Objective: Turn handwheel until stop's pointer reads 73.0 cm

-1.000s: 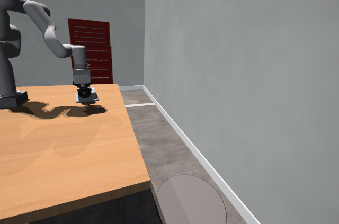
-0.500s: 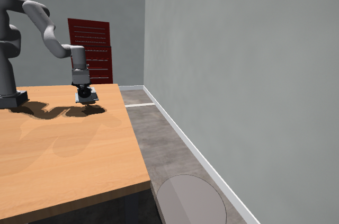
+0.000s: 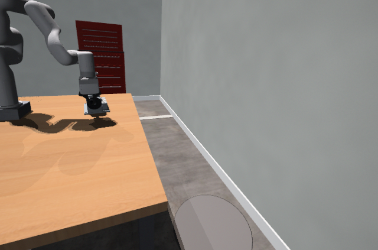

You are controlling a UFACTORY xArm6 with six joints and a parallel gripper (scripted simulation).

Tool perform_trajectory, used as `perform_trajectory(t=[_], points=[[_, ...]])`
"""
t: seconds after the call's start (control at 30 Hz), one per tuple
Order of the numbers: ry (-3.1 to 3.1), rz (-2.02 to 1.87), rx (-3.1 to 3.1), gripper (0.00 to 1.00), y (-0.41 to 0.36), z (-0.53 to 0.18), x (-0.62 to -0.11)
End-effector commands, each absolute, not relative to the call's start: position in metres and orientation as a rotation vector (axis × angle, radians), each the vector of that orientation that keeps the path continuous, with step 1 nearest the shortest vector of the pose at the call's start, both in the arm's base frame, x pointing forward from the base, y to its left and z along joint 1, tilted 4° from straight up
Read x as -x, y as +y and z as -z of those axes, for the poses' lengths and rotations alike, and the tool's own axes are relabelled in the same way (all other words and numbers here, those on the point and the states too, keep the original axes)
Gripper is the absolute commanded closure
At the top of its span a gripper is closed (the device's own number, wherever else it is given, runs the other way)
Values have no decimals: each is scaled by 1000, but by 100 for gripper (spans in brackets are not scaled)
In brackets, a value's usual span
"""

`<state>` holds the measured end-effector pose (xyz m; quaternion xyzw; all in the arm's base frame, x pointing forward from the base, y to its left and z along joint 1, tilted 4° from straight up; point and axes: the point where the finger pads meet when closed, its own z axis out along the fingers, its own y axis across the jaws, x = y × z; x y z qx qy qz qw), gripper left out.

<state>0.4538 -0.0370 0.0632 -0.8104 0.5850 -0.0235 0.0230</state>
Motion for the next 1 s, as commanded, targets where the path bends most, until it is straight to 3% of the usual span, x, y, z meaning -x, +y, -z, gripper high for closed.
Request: perform_trajectory(t=[0.0, 0.97], points=[[1812, 75, 2508, 94, -38, -62, -452], [1812, 75, 2508, 94, -41, -43, -445]])
